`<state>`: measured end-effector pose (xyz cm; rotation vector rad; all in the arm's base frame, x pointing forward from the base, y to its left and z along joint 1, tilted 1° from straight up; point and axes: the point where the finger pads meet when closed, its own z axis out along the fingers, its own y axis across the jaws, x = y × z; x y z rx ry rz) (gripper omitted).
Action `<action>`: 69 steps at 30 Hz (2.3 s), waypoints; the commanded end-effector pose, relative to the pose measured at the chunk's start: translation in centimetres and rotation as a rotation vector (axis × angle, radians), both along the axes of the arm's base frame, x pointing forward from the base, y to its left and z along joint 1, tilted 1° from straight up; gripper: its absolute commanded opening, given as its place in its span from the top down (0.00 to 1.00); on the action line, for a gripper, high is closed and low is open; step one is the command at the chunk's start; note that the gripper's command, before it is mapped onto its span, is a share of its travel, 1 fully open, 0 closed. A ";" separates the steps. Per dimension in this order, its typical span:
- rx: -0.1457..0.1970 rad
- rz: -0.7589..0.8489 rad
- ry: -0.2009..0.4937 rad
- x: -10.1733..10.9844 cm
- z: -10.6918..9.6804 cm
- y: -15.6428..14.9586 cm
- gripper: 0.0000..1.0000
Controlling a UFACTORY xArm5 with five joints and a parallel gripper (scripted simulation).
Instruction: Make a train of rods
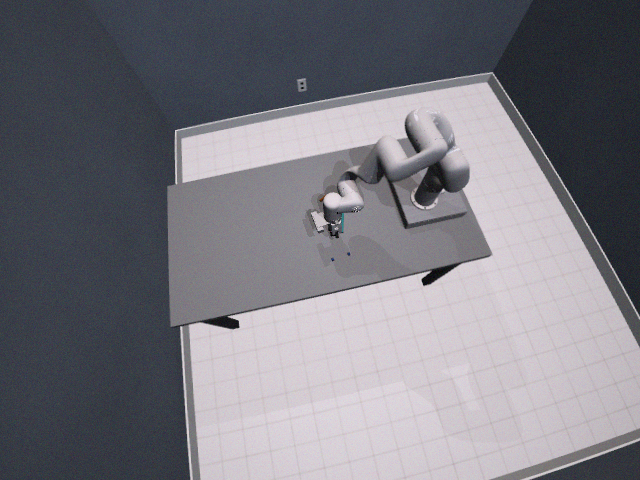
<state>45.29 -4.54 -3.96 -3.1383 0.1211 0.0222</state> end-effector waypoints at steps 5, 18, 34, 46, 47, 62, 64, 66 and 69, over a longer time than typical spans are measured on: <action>0.000 0.000 -0.004 0.1 0.1 0.0 0.76; 0.000 0.000 -0.004 0.1 0.1 0.0 0.76; 0.000 0.000 -0.004 0.1 0.1 0.0 0.96; 0.000 0.000 -0.004 0.1 0.1 0.0 0.96; 0.000 0.000 -0.004 0.1 0.1 0.0 0.96; 0.000 0.000 -0.004 0.1 0.2 0.0 0.96; 0.000 0.000 -0.004 0.2 0.5 0.0 0.96; 0.000 0.000 -0.004 0.2 1.1 0.0 0.96; 0.000 0.000 -0.004 0.2 1.6 0.0 0.96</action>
